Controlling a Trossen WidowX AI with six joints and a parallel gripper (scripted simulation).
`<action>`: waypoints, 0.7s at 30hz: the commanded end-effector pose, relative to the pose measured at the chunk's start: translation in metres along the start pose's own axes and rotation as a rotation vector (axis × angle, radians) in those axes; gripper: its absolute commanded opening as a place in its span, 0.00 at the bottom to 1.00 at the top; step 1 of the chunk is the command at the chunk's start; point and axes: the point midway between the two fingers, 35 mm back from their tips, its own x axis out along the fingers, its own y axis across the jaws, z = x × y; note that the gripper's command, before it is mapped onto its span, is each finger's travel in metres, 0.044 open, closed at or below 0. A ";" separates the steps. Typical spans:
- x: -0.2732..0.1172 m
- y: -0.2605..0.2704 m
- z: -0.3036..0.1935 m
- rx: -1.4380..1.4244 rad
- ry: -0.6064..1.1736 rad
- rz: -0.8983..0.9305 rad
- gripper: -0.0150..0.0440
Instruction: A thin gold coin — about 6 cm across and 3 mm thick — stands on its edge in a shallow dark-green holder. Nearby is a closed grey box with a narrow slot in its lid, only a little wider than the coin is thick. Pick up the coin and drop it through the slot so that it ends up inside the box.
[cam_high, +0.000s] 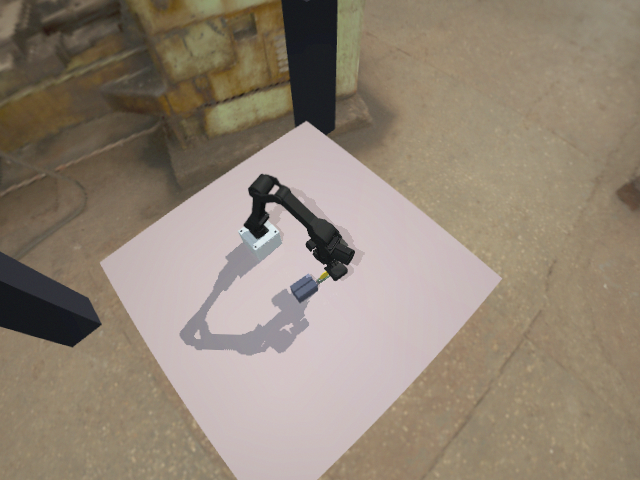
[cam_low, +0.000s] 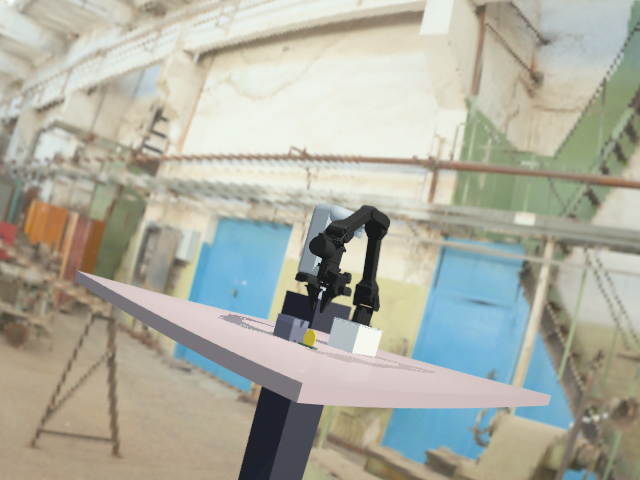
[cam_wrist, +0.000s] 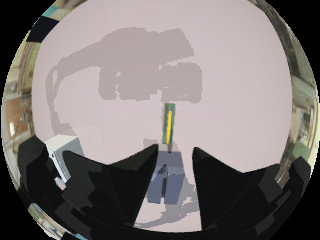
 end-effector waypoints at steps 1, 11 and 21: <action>0.027 0.008 -0.004 0.004 0.020 0.037 0.53; 0.042 0.005 -0.006 0.004 0.020 0.037 0.53; 0.048 0.006 -0.005 0.004 0.020 0.037 0.53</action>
